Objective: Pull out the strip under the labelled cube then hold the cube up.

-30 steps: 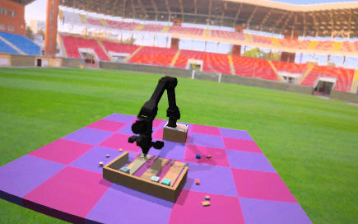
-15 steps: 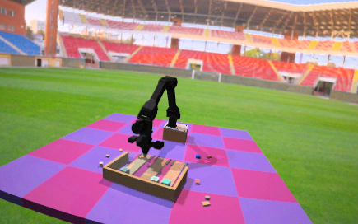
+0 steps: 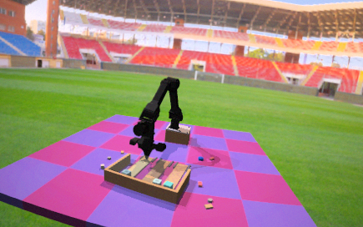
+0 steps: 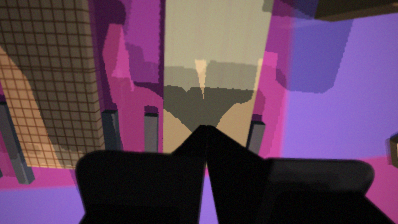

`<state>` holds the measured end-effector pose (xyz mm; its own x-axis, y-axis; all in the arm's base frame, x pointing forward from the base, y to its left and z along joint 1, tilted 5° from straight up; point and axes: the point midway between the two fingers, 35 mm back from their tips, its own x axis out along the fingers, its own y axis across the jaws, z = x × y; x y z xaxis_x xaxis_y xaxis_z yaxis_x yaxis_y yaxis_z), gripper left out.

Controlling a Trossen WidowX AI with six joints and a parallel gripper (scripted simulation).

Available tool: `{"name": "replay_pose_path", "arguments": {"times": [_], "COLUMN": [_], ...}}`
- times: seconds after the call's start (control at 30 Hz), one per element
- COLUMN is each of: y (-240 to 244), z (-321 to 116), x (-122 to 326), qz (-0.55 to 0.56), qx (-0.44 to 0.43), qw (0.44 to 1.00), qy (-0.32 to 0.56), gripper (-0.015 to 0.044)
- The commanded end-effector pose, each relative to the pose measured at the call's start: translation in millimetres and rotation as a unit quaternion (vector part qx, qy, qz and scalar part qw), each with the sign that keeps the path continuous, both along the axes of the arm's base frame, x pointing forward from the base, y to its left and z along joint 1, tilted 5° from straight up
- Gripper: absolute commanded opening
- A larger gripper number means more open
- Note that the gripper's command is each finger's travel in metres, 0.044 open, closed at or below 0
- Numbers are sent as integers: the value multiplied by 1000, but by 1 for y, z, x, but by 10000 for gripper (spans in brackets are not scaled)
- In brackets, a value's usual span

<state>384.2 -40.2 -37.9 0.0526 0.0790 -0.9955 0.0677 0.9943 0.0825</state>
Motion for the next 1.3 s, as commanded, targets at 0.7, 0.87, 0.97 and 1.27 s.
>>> {"name": "replay_pose_path", "arguments": {"times": [0.7, 0.87, 0.97, 1.27], "y": [3, 4, 4, 5], "z": [-7, -8, -9, -10], "x": [-29, -36, -41, -54], "qz": [-3, -3, -3, -3], "qx": [-1, -1, -1, -1], "qw": [1000, 1000, 1000, 1000], "qy": [5, 5, 6, 6], "gripper": [0, 0, 0, 0]}}
